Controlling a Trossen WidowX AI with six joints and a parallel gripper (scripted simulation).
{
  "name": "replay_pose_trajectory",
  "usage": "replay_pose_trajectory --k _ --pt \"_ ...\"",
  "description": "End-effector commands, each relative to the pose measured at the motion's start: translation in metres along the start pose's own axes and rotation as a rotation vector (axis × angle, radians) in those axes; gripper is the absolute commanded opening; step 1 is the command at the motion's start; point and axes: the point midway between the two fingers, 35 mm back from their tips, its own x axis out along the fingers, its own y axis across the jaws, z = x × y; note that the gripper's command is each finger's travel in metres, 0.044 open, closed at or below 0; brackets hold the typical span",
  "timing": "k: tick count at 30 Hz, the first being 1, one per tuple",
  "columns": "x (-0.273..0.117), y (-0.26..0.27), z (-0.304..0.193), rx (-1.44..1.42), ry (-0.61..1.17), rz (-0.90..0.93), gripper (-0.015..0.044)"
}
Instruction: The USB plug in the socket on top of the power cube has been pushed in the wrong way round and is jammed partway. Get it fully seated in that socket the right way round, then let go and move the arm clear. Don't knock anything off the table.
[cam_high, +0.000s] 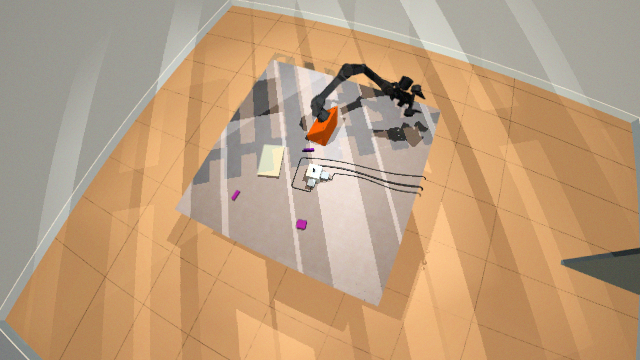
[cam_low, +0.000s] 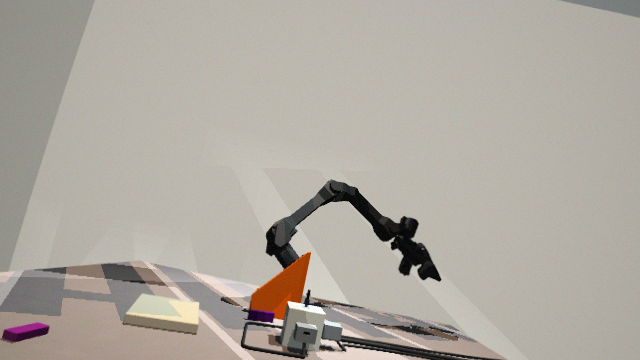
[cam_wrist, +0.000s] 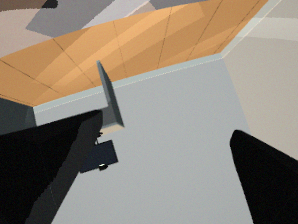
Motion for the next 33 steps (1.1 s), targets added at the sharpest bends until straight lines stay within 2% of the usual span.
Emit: replay_pose_trajectory --k 1,5,17,24,33 --pt "-0.001 0.003 -0.003 0.014 0.004 0.007 0.0426" --pt "-0.030 0.053 -0.059 0.264 0.073 0.127 0.0440" --pt "-0.125 0.198 -0.142 0.855 0.228 0.402 0.0440" --pt "-0.194 0.289 -0.150 1.205 0.309 0.577 0.0440" --pt "-0.296 0.392 -0.124 1.619 0.411 0.809 0.0440"
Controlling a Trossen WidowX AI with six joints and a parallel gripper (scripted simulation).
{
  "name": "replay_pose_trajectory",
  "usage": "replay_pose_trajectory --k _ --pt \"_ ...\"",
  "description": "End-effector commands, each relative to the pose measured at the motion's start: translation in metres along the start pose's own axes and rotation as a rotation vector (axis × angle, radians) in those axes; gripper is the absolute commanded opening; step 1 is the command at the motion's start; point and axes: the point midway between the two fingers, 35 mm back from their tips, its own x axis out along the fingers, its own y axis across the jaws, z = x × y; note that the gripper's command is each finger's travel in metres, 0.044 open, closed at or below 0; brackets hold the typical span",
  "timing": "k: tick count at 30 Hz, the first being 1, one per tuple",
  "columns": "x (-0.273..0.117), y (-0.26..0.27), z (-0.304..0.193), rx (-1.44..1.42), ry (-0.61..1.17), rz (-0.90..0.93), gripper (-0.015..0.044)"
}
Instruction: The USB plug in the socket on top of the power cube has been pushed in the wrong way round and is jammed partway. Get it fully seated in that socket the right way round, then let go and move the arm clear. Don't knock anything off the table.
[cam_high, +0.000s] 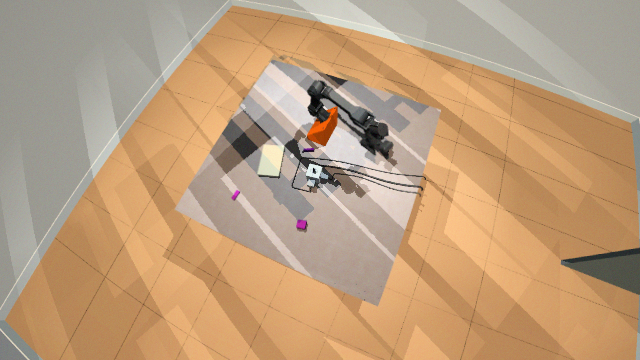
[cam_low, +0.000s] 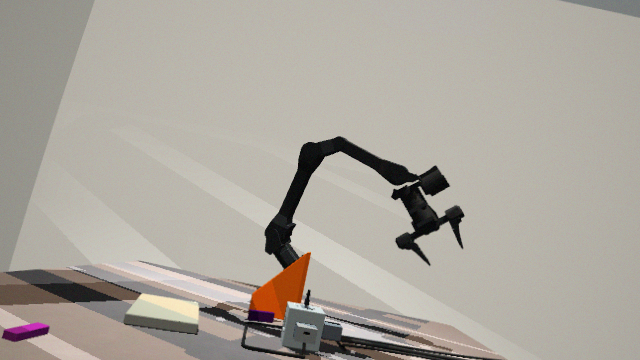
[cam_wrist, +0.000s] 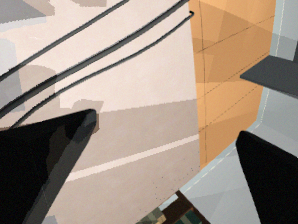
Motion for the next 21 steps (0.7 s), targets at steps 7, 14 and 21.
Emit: replay_pose_trajectory --k 7,14,21 --pt "-0.016 0.084 -0.148 0.454 0.147 0.268 0.0440" --pt "-0.036 0.168 -0.223 0.736 0.244 0.463 0.0440" --pt "-0.057 0.243 -0.264 0.934 0.329 0.633 0.0440"
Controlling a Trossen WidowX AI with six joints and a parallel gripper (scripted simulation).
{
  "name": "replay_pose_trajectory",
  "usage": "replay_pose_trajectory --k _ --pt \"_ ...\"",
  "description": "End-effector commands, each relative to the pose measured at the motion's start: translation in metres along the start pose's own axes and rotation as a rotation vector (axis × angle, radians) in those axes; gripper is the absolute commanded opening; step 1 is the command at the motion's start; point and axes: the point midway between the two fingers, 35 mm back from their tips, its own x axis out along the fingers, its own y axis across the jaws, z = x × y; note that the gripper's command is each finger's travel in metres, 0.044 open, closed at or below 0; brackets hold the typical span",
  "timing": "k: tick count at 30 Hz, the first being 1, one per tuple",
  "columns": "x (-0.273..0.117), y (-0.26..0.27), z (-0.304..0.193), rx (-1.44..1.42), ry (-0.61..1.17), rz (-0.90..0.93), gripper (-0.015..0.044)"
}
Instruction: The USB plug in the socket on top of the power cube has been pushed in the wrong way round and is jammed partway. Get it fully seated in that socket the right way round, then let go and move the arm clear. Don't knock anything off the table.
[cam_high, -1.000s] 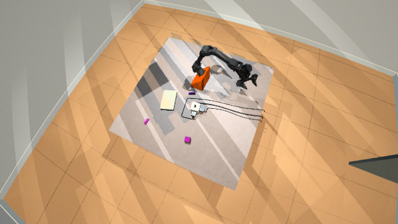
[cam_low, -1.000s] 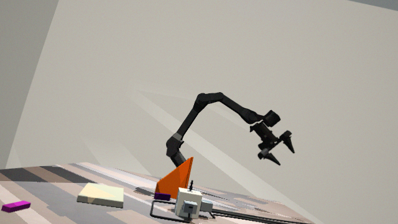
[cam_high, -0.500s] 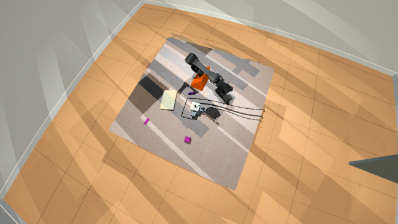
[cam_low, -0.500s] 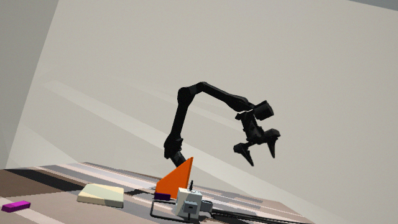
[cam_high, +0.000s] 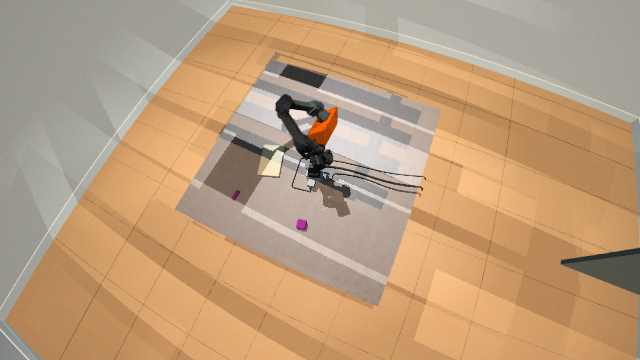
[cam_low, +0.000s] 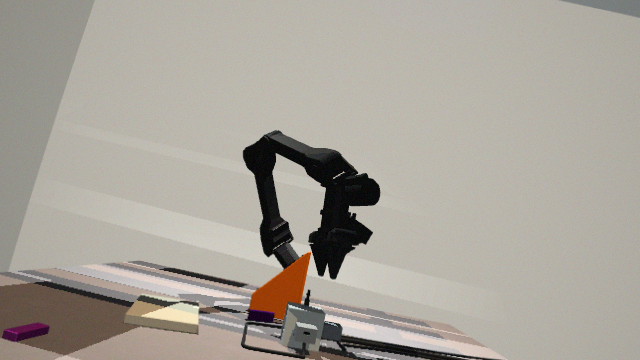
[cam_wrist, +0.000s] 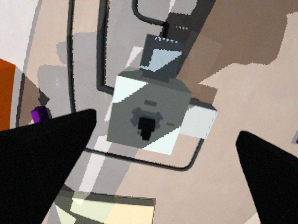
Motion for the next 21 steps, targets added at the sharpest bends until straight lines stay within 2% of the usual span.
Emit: replay_pose_trajectory --k 1,21 --pt "0.008 0.009 -0.033 0.076 0.046 0.059 0.0440" --pt "0.021 0.010 -0.030 0.076 0.046 0.059 0.0440"
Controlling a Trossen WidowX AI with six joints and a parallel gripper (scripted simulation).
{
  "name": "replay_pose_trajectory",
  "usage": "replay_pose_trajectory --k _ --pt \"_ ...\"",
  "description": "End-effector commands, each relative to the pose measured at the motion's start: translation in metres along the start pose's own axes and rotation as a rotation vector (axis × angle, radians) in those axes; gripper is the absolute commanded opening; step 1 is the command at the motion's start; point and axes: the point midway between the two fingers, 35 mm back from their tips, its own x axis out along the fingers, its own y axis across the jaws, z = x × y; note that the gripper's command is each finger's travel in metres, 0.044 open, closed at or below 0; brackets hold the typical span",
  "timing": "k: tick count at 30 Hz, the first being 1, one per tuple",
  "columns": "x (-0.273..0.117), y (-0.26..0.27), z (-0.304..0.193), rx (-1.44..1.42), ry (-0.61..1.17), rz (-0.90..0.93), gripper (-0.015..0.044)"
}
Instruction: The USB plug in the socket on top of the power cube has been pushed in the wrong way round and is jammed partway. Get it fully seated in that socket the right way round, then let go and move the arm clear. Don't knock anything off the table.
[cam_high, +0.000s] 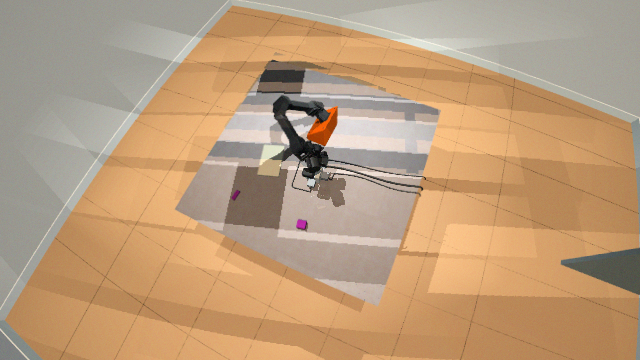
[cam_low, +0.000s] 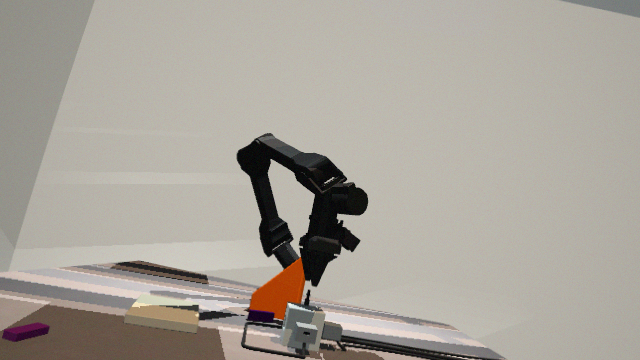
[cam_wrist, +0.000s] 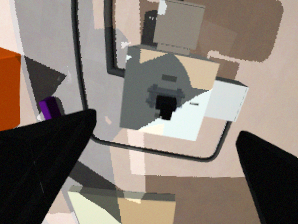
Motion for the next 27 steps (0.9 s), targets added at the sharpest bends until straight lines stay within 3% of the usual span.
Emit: replay_pose_trajectory --k 1,22,27 --pt "0.005 0.001 0.000 -0.004 0.004 -0.001 0.0440" --pt "0.022 0.001 -0.001 -0.004 0.005 -0.001 0.0440" --pt "0.020 0.000 -0.001 0.001 0.001 0.000 0.0309"
